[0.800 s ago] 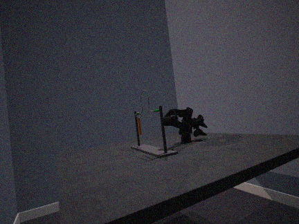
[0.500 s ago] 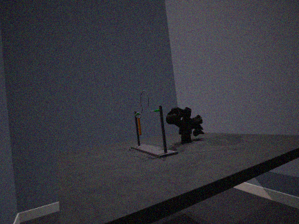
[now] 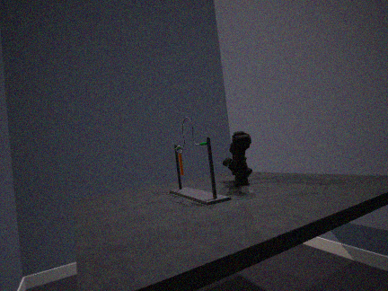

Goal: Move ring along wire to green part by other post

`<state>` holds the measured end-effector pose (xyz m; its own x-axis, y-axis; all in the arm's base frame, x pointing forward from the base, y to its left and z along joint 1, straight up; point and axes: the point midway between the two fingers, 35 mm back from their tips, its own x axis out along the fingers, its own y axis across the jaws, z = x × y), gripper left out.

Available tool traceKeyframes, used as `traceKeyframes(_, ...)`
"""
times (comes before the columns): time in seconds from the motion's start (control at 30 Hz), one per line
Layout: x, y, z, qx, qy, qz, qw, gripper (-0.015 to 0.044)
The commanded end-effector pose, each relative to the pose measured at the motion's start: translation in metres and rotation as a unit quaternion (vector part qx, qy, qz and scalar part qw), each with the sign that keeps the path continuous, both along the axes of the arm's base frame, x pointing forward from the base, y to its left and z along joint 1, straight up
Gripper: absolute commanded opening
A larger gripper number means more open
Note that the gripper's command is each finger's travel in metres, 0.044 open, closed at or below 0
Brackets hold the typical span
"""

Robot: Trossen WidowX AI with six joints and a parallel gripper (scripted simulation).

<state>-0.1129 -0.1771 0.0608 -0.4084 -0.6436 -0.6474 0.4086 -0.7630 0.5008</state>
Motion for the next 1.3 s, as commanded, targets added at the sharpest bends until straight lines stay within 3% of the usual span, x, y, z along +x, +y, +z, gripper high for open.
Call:
traceKeyframes(0.0, 0.037, -0.027, -0.003, -0.004, 0.018, 0.166, 0.986, 0.0160)
traceKeyframes(0.17, 0.096, -0.050, -0.001, -0.034, 0.056, 0.382, 0.922, 0.0160)
traceKeyframes(0.33, 0.157, -0.051, 0.002, -0.090, 0.095, 0.568, 0.812, 0.0160)
traceKeyframes(0.6, 0.242, -0.012, 0.014, -0.225, 0.151, 0.780, 0.564, 0.0160)
traceKeyframes(0.77, 0.279, 0.032, 0.023, -0.331, 0.172, 0.845, 0.383, 0.0160)
traceKeyframes(0.83, 0.285, 0.045, 0.026, -0.361, 0.175, 0.852, 0.335, 0.0160)
traceKeyframes(1.27, 0.297, 0.045, 0.033, -0.358, 0.178, 0.857, 0.326, 0.0160)
